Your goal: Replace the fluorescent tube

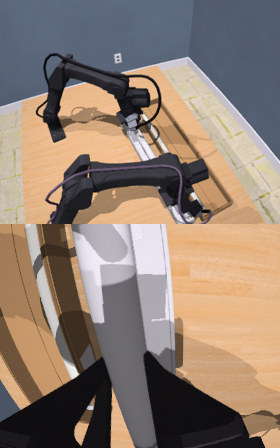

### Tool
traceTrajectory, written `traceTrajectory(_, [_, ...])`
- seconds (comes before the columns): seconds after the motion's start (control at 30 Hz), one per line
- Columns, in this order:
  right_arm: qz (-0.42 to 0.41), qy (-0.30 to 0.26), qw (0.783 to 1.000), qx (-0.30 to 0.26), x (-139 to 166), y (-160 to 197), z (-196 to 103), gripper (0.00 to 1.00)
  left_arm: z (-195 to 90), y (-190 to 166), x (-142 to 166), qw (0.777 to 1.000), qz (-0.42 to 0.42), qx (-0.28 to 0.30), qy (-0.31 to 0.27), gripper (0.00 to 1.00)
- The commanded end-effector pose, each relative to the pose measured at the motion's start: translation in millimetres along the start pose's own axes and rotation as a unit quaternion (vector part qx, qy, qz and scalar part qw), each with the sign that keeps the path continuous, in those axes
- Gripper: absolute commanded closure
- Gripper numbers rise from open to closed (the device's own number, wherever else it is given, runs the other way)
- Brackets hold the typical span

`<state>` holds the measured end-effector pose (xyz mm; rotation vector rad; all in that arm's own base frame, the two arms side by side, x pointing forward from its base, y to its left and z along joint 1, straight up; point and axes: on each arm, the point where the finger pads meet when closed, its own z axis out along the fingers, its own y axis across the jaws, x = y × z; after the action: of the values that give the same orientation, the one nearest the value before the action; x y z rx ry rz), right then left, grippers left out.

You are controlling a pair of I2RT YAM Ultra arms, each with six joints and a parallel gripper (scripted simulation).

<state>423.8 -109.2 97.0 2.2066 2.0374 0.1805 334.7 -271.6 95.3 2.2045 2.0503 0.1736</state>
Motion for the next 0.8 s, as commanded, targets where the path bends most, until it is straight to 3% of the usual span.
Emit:
traceTrajectory(0.0, [-0.004,0.002,1.0,-0.019,1,9,-8,0.89,-16,11,-13,0.999,0.0,-0.025,-0.028,0.89])
traceTrajectory(0.3, [-0.002,0.006,1.0,0.005,2,-3,8,0.89,-15,12,-14,0.999,-0.001,-0.025,-0.029,0.89])
traceTrajectory(0.43, [-0.004,-0.002,0.999,-0.036,-1,13,-21,0.89,-7,7,-11,1.0,-0.001,-0.016,-0.021,0.89])
traceTrajectory(0.53, [-0.003,0.0,1.0,-0.022,0,6,-11,0.89,4,-2,-6,1.0,0.001,-0.001,-0.01,0.89])
traceTrajectory(0.67, [-0.002,0.0,1.0,-0.012,0,4,-3,0.89,-4,5,-8,1.0,-0.001,-0.013,-0.017,0.89])
traceTrajectory(0.77, [-0.003,-0.001,1.0,-0.026,-1,8,-12,0.89,-2,4,-9,1.0,0.0,-0.011,-0.018,0.89])
